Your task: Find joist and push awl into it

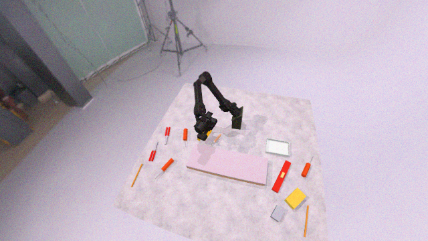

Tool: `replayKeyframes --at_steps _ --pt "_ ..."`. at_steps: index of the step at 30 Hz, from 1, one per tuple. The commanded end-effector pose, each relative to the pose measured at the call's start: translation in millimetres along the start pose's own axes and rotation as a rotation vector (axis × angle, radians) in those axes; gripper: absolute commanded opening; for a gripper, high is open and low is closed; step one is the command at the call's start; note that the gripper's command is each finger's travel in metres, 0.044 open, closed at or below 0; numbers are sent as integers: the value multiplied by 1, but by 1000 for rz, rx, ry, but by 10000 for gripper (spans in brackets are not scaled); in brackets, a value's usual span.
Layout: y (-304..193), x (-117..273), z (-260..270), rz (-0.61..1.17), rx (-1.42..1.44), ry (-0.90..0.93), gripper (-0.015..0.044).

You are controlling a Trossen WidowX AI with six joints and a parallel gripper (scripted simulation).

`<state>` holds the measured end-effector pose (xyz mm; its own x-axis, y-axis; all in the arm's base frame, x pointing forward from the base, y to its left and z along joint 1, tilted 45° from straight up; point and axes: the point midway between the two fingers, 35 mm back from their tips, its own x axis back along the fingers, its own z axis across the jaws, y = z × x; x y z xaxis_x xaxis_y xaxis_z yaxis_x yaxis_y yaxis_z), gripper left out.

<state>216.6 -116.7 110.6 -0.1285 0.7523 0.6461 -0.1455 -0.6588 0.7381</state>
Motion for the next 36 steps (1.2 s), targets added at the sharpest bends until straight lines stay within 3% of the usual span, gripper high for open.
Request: replayKeyframes --at_steps 1,15,36 --pt "3 8 1 -8 -8 9 0" --pt "6 20 0 -4 -6 9 0" --pt "7 16 -1 137 1 -2 0"
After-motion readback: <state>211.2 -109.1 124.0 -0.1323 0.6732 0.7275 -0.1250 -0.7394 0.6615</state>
